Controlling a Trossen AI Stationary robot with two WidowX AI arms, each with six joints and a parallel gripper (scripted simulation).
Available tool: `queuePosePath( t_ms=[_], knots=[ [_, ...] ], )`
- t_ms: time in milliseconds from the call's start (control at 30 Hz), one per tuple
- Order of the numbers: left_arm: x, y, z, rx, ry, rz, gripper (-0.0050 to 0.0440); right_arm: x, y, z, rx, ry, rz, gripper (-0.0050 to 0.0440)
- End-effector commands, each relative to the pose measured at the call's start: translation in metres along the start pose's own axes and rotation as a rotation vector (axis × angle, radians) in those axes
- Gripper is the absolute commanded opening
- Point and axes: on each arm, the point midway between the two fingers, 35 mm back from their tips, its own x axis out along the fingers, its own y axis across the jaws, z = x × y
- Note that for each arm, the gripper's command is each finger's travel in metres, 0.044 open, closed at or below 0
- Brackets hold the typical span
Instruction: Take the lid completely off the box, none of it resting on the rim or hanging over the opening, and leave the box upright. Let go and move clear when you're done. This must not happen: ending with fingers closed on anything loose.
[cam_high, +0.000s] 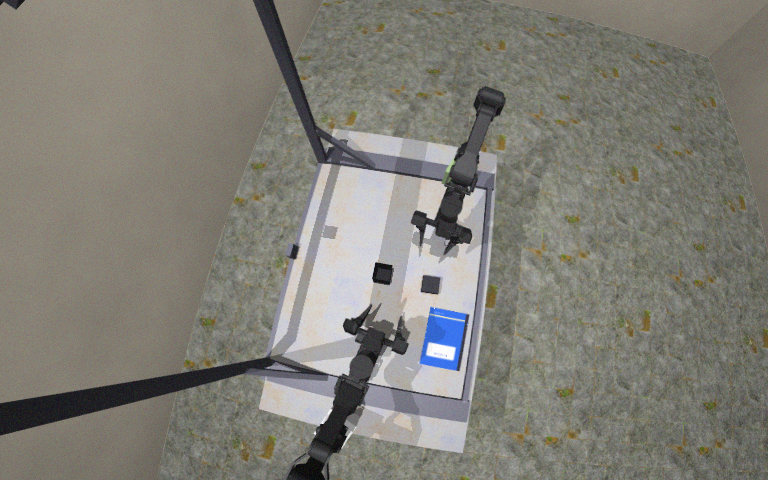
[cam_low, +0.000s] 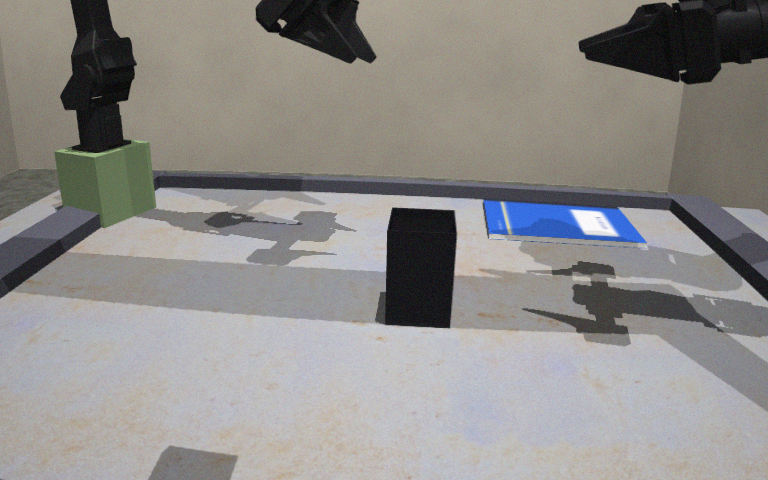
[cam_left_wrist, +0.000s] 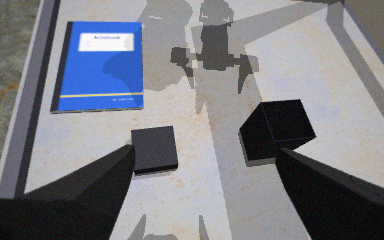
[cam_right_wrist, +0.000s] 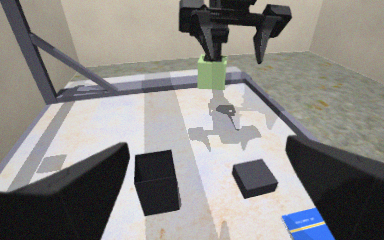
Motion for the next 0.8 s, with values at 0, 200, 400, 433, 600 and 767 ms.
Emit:
queuePosePath(
  t_ms=[0,200,400,433,600,767],
  knots=[
    [-0.046,-0.013,0.022,0.034,-0.197,-0.043,0.0381,-0.029,-0.013,0.04,0.013,-0.069,-0.044,0.044],
    [-0.083,-0.025,0.04,0.065,-0.368,-0.083,0.0381,-0.053,-0.024,0.075,0.022,-0.138,-0.085,0.044],
    [-0.143,-0.044,0.068,0.112,-0.648,-0.146,0.0381,-0.093,-0.043,0.127,0.037,-0.238,-0.152,0.044],
    [-0.15,-0.047,0.072,0.117,-0.681,-0.154,0.0381,-0.099,-0.045,0.134,0.039,-0.251,-0.16,0.044],
    [-0.173,-0.055,0.083,0.138,-0.793,-0.185,0.0381,-0.12,-0.055,0.162,0.047,-0.304,-0.197,0.044],
    [-0.174,-0.056,0.085,0.141,-0.802,-0.189,0.0381,-0.125,-0.057,0.169,0.049,-0.317,-0.206,0.044]
  ],
)
